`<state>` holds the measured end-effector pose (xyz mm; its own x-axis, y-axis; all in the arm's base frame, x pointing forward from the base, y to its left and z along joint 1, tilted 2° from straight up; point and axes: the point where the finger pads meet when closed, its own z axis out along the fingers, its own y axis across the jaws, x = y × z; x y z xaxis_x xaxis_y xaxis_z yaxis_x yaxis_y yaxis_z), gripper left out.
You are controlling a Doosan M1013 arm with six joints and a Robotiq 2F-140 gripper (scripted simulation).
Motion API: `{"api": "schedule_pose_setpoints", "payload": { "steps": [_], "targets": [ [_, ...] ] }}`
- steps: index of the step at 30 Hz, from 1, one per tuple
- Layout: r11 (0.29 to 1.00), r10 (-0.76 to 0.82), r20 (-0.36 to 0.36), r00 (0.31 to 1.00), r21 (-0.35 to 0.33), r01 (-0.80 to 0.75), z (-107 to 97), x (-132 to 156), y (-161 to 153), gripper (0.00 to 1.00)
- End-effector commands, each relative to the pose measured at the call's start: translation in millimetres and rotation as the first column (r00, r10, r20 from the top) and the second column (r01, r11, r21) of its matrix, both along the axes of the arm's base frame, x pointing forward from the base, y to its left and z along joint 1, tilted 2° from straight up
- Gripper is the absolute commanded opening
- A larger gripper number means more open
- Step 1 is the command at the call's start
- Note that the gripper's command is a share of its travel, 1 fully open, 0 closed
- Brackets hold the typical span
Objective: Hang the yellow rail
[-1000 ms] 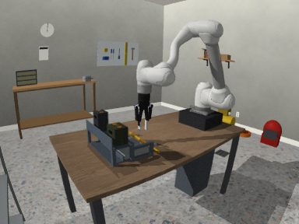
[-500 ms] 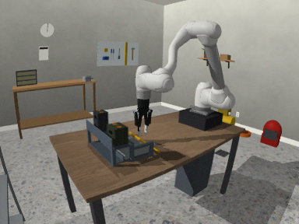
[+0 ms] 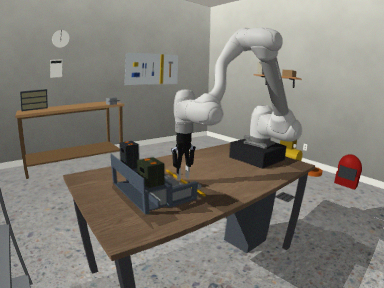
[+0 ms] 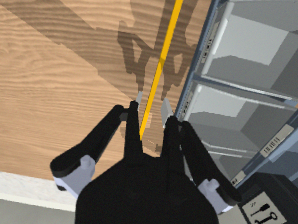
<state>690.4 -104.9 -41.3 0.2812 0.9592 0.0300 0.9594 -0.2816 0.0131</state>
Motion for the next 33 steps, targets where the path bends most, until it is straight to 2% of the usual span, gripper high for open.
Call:
{"api": "schedule_pose_setpoints", "payload": {
  "steps": [1, 33],
  "targets": [
    [1.000, 0.003, 0.003, 1.000, 0.002, -0.003, -5.2, -1.1, 3.5, 0.37],
    [1.000, 0.003, 0.003, 1.000, 0.002, -0.003, -7.0, -1.9, 5.2, 0.37]
  ]
}}
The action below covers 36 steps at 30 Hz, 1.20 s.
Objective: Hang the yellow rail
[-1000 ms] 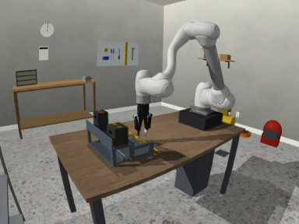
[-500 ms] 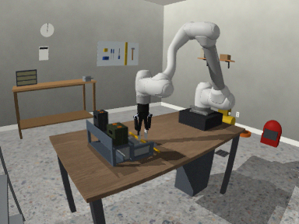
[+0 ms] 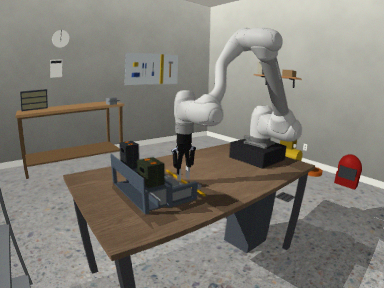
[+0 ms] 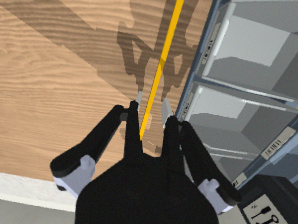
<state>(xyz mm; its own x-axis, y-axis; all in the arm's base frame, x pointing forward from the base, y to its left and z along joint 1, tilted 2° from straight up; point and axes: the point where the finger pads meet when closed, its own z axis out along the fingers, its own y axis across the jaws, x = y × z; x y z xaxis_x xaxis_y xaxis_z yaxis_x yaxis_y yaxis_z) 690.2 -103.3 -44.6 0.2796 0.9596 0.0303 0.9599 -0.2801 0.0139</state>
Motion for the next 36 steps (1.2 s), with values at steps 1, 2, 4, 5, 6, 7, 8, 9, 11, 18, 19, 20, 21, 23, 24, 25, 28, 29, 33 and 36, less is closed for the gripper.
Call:
{"api": "schedule_pose_setpoints", "payload": {
  "steps": [1, 2, 4, 5, 6, 7, 8, 9, 11, 18, 19, 20, 21, 23, 24, 25, 28, 29, 33, 36],
  "targets": [
    [1.000, 0.001, 0.002, 1.000, 0.002, -0.001, -4, -2, 4, 0.37],
    [1.000, 0.001, 0.002, 1.000, 0.002, -0.001, -4, -2, 4, 0.37],
    [1.000, 0.001, 0.002, 1.000, 0.002, -0.001, -4, -2, 4, 0.37],
    [1.000, 0.001, 0.002, 1.000, 0.002, -0.001, -4, -2, 4, 0.37],
    [1.000, 0.001, 0.002, 1.000, 0.002, -0.001, -4, -2, 4, 0.37],
    [1.000, 0.000, 0.001, 1.000, 0.001, 0.000, -2, 0, 0, 0.37],
    [1.000, 0.000, 0.001, 1.000, 0.001, 0.000, -4, 0, 1, 0.37],
    [1.000, 0.001, 0.001, 1.000, 0.002, -0.001, -6, 0, 1, 0.37],
    [1.000, 0.001, 0.002, 1.000, 0.002, -0.001, -10, 0, 2, 0.37],
    [1.000, 0.001, 0.002, 1.000, 0.002, -0.001, -10, 0, 2, 0.37],
    [1.000, 0.001, 0.002, 1.000, 0.002, -0.001, -10, 0, 2, 0.37],
    [1.000, 0.001, 0.002, 1.000, 0.002, -0.001, -10, 0, 2, 0.37],
    [1.000, 0.001, 0.002, 1.000, 0.002, -0.001, -10, 0, 2, 0.37],
    [1.000, 0.001, 0.002, 1.000, 0.002, -0.001, -10, 0, 2, 0.37],
    [1.000, 0.001, 0.000, 1.000, 0.001, -0.001, -8, 1, 0, 0.37],
    [1.000, 0.001, 0.000, 1.000, 0.001, -0.001, -10, 0, 1, 0.37],
    [1.000, 0.001, 0.002, 1.000, 0.002, -0.001, -15, -1, 2, 0.37],
    [1.000, 0.001, 0.002, 1.000, 0.002, -0.001, -15, -1, 2, 0.37],
    [1.000, 0.001, 0.002, 1.000, 0.002, -0.001, -15, -1, 2, 0.37],
    [1.000, 0.001, 0.002, 1.000, 0.002, -0.001, -15, -1, 2, 0.37]
  ]
}}
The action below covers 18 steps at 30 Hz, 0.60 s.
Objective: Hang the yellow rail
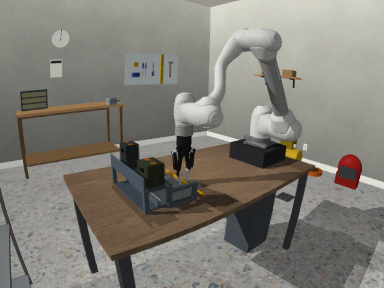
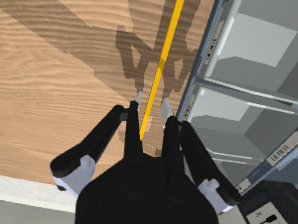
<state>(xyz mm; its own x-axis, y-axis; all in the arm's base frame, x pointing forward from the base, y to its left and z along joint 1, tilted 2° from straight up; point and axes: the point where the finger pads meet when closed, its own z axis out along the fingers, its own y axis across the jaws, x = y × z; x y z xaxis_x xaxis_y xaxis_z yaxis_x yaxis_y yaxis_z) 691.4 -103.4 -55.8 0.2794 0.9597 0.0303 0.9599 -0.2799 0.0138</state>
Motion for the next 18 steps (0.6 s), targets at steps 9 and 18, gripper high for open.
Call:
{"api": "schedule_pose_setpoints", "payload": {
  "steps": [9, 18],
  "targets": [
    [1.000, 0.001, 0.002, 1.000, 0.002, -0.001, -3.7, -1.7, 2.4, 0.37],
    [1.000, 0.001, 0.002, 1.000, 0.002, -0.001, -3.7, -1.7, 2.4, 0.37]
  ]
}}
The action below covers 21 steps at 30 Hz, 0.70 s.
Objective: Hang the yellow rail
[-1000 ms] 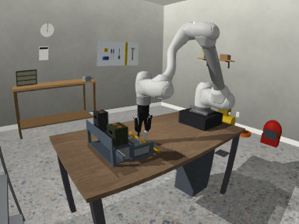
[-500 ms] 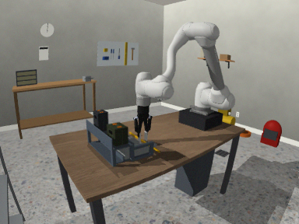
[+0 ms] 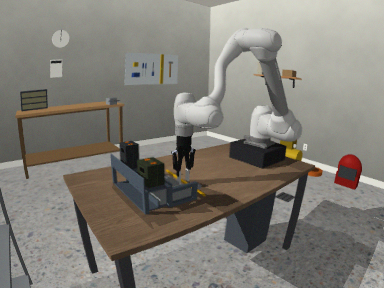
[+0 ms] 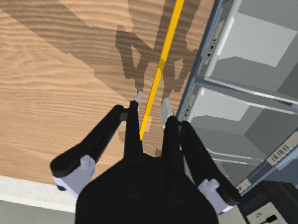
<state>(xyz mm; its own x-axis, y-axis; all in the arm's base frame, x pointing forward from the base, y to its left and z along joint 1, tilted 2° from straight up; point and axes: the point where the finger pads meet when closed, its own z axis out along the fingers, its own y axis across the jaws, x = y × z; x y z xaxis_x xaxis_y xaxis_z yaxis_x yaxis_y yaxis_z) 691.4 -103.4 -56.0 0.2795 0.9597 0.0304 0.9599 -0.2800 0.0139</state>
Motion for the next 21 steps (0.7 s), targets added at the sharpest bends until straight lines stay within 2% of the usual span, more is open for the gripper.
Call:
{"api": "schedule_pose_setpoints", "payload": {
  "steps": [1, 21],
  "targets": [
    [1.000, 0.001, 0.002, 1.000, 0.002, -0.001, -3.5, -1.7, 2.4, 0.37],
    [1.000, 0.000, 0.001, 1.000, 0.001, 0.000, -2.5, -1.3, 1.1, 0.37]
  ]
}}
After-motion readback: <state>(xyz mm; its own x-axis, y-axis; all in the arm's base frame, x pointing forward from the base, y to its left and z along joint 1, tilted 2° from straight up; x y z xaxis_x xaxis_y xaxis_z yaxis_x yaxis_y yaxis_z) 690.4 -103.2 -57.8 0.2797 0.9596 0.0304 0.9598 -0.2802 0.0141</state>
